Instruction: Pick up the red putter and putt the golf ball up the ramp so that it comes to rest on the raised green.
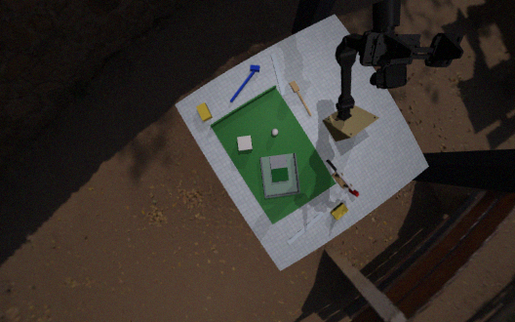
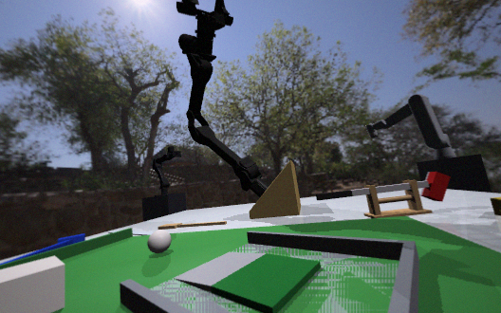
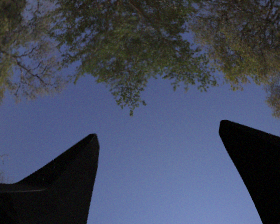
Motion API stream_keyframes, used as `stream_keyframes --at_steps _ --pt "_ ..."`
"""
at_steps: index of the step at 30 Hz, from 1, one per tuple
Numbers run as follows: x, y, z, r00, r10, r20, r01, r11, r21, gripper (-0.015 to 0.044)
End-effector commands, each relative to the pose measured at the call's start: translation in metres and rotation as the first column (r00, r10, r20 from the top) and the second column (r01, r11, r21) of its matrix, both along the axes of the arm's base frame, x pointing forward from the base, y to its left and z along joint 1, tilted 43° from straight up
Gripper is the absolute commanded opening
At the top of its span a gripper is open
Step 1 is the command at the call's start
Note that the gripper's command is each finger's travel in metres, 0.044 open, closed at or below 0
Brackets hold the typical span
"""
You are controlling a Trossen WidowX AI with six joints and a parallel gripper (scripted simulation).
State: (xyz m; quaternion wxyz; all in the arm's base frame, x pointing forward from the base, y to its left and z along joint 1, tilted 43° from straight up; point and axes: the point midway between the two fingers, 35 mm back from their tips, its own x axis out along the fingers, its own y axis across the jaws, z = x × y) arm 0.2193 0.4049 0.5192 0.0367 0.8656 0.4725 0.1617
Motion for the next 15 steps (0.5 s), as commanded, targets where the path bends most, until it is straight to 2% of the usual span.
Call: stream_keyframes --at_steps 1,5,9,15 --pt "0.001 0.001 -0.002 1.000 -0.004 0.007 0.004 1.000 -0.012 0.0426" --pt "0.021 0.024 -0.053 0.988 -0.048 0.148 0.086 0.963 -0.257 0.0440" --pt "0.040 0.042 -0.110 0.953 -0.013 0.301 0.169 0.850 -0.499 0.0440" --pt "0.066 0.054 -0.208 0.856 0.218 0.469 0.296 0.537 -0.790 0.0440"
